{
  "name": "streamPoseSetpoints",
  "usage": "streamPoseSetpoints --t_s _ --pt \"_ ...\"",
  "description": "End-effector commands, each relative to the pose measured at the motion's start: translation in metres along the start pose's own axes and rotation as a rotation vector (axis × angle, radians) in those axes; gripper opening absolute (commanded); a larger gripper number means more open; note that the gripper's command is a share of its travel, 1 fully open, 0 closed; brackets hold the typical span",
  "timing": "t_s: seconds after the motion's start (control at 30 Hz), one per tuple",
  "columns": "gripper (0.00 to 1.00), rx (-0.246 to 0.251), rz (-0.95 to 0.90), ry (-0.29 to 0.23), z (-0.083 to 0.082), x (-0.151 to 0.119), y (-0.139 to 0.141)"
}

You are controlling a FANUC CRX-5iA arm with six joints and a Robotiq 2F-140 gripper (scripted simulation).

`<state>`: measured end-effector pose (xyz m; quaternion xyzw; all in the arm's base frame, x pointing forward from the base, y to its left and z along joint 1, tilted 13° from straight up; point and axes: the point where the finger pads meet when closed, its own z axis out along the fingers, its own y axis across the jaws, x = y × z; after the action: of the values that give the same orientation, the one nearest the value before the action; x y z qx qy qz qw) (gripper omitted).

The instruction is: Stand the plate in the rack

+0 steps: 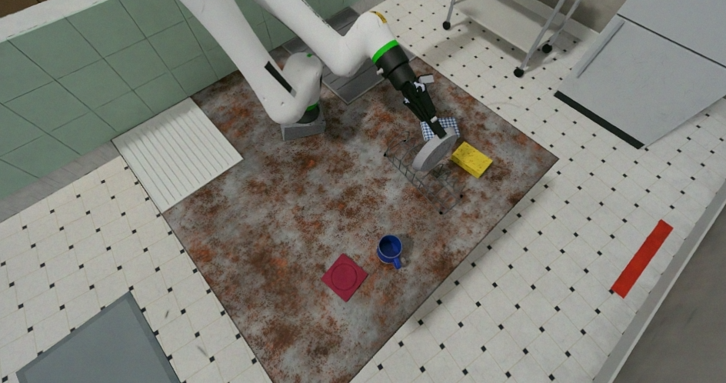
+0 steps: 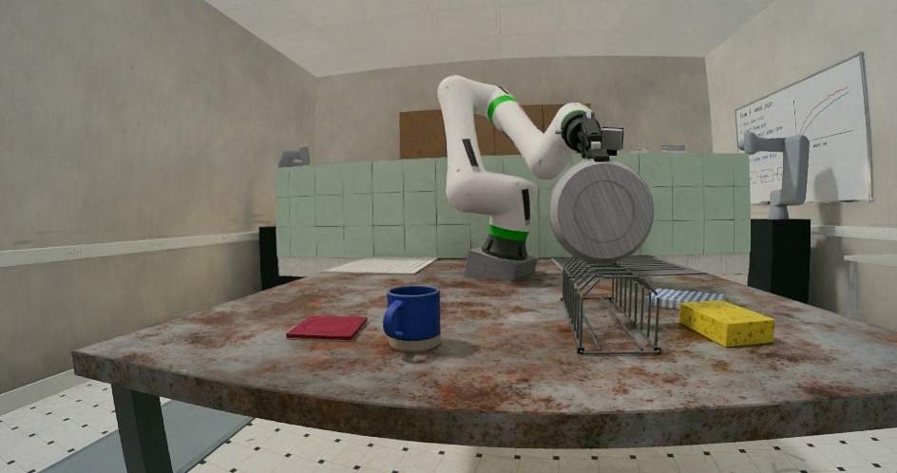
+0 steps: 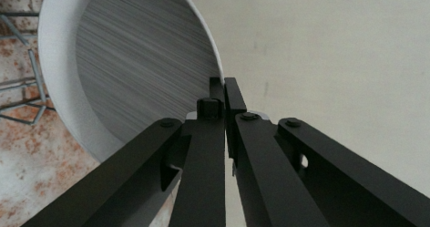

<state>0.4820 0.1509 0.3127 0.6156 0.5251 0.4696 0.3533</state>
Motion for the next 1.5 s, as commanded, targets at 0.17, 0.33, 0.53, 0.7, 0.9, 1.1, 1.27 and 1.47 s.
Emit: streamPoseSetpoints --t_s 0.17,0.33,0.53,0.7,0.9,1.1,1.27,1.47 --pt "0.10 -0.003 0.001 0.002 0.005 0.000 -0.009" --pt "0.10 -0.003 0.001 0.001 0.006 0.000 -0.013" --pt "0.10 -0.002 0.001 0.001 0.006 0.000 -0.014" --pt "0.10 -0.002 0.001 0.001 0.006 0.000 -0.014" --pt "0.10 -0.002 0.001 0.001 0.006 0.000 -0.014" --pt "0.10 -0.003 0.001 0.002 0.007 0.000 -0.015" --pt "0.10 -0.003 0.001 0.002 0.010 0.000 -0.021" --pt "0.10 -0.004 0.001 0.002 0.013 0.000 -0.029"
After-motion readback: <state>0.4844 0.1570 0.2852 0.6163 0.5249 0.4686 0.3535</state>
